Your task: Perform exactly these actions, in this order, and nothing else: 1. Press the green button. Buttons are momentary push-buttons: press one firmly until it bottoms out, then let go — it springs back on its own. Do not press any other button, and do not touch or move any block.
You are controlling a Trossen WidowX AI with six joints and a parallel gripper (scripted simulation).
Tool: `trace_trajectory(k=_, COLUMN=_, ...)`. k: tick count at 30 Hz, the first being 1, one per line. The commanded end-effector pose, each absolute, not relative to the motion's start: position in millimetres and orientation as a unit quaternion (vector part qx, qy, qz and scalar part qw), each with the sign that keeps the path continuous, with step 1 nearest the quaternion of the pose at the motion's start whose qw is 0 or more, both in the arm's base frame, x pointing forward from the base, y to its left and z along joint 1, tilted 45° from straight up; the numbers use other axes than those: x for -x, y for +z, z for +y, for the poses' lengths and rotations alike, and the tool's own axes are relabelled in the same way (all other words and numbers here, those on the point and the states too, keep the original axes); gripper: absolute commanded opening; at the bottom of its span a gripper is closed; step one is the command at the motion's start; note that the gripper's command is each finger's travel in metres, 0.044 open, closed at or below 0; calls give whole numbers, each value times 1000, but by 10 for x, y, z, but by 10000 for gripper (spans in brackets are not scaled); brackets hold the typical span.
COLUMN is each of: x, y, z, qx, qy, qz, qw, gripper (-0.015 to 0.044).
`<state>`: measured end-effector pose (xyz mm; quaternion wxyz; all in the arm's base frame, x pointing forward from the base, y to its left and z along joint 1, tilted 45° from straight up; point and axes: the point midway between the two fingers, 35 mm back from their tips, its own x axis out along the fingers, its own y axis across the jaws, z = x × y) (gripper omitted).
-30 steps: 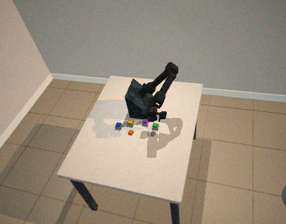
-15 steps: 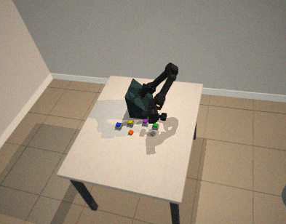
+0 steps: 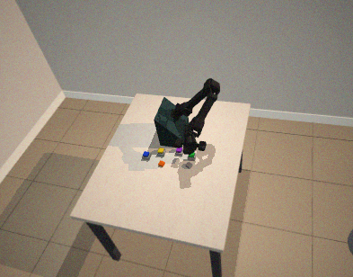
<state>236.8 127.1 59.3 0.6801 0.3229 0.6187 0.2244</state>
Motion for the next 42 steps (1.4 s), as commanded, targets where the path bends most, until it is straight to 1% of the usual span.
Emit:
trace_trajectory(k=1, x=-2342, y=500, z=1320, qx=-324, qy=220, qz=625, qw=675, gripper=20)
trace_trajectory(k=10, x=-2350, y=408, z=1418, qx=-324, qy=221, qz=625, qw=675, gripper=20)
trace_trajectory(k=30, x=-2350, y=407, z=1420, qx=-324, qy=221, qz=625, qw=675, gripper=20)
trace_trajectory(k=35, x=-2316, y=633, z=1192, qx=-324, qy=220, qz=625, qw=675, gripper=20)
trace_trajectory(k=39, x=-2311, y=645, z=1179, qx=-324, qy=220, qz=625, qw=675, gripper=20)
trace_trajectory(k=42, x=-2392, y=782, z=1154, qx=-324, qy=220, qz=624, qw=676, gripper=99)
